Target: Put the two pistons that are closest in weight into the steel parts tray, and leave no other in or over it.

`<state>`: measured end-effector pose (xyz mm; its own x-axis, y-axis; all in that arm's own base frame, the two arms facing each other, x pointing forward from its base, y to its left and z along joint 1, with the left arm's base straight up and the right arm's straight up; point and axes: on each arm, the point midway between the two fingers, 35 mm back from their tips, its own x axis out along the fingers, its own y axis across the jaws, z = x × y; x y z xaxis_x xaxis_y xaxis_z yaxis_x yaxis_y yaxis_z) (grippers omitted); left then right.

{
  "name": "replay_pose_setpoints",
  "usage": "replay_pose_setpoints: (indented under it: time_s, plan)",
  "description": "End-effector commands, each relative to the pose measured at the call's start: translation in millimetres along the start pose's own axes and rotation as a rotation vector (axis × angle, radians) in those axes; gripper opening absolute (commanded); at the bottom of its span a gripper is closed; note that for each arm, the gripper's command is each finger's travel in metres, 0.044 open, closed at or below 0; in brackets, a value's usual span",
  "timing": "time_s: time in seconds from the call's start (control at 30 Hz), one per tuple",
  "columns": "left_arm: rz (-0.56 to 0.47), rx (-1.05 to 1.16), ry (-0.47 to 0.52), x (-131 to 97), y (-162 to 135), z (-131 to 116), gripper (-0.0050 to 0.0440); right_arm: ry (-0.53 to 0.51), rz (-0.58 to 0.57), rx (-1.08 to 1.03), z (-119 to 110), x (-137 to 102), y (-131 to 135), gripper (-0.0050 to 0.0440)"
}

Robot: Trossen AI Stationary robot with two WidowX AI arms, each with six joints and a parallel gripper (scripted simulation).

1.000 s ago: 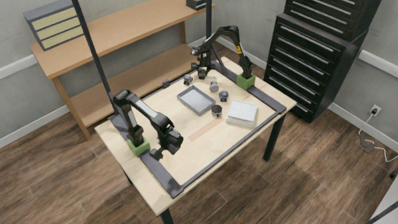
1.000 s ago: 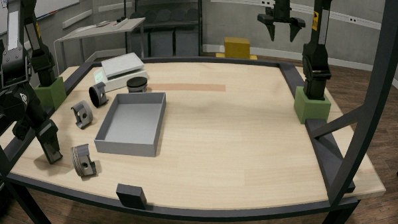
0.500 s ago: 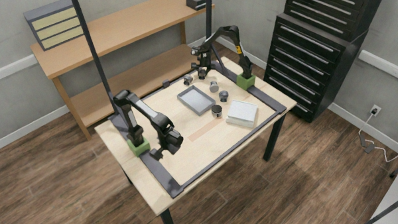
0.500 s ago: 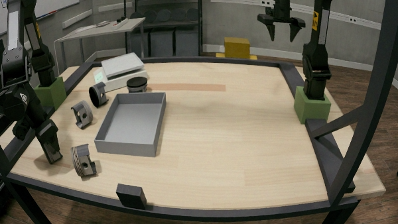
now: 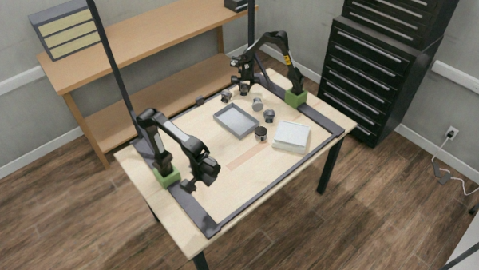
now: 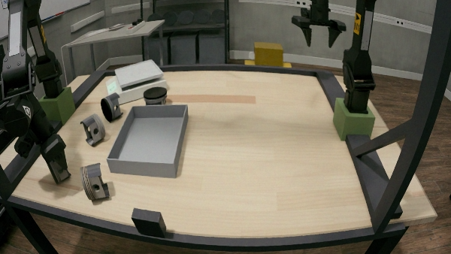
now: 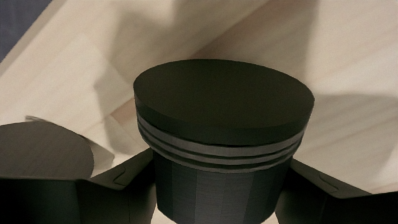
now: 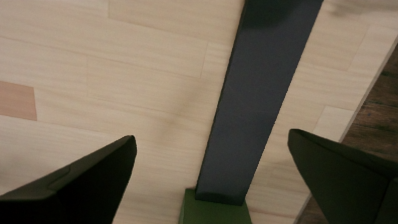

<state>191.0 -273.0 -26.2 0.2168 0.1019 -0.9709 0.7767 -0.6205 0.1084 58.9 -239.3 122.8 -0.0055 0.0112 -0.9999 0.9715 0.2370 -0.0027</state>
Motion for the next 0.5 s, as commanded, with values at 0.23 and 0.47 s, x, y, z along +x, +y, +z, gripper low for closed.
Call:
replay_pose_setpoints:
  time_s: [0.23, 0.47]
  plan:
    - [0.061, -0.017, -0.025, -32.7, 17.3, -3.1, 0.0158, -0.033, 0.003, -0.006, 5.5, -8.5, 1.1, 0.04]
    - [0.061, -0.017, -0.025, -44.1, 18.2, -5.8, 0.0158, -0.033, 0.003, -0.006, 5.5, -8.5, 1.1, 0.04]
